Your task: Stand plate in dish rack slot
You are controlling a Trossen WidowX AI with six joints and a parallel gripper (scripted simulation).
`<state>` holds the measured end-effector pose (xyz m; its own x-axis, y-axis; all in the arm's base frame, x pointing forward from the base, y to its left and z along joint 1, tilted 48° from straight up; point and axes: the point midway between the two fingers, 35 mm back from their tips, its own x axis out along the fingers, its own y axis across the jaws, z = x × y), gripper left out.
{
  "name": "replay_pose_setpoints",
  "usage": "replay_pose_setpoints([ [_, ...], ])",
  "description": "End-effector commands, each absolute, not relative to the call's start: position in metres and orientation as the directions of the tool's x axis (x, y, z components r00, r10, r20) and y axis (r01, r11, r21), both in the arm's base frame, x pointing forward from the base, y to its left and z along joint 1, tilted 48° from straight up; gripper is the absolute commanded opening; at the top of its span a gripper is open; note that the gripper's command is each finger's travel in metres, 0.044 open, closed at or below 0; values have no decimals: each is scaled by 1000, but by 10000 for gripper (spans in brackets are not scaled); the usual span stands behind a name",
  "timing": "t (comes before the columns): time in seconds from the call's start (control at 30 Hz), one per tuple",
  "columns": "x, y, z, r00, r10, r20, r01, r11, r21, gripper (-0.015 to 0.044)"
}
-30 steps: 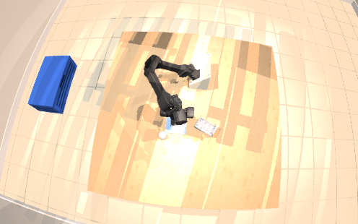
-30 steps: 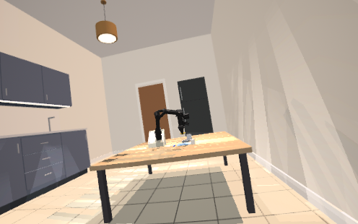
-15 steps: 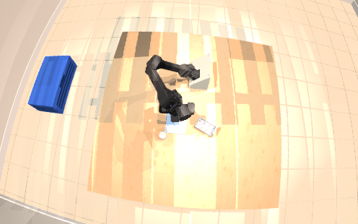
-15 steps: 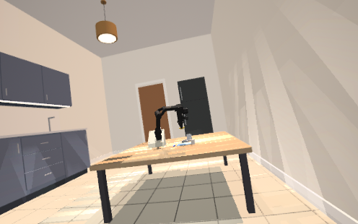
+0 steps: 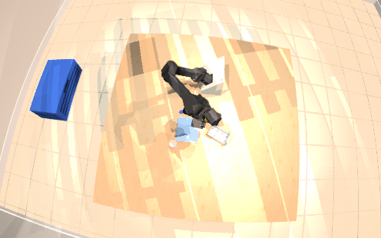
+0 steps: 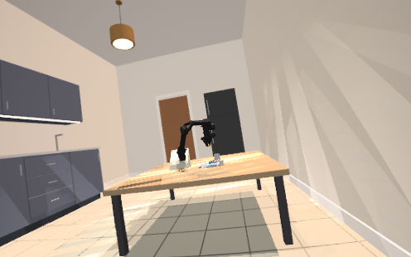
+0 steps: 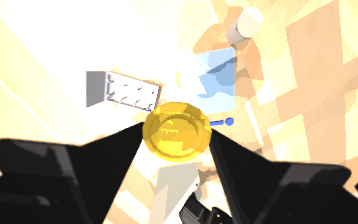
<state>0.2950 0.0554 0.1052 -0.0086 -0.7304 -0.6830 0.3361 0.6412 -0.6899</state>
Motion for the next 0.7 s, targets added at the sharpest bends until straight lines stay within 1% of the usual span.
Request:
replay_pose_setpoints([
  [0.0,286,74,80,-24,-735,-678,455,596,-662,0],
  [0.07,284,80,74,-26,-735,-677,493,580,-648,0],
  [0.27,283,80,72,-28,-734,-679,495,580,-647,0],
  [0.67,276,58,48,-158,-601,-783,322,718,-617,0],
])
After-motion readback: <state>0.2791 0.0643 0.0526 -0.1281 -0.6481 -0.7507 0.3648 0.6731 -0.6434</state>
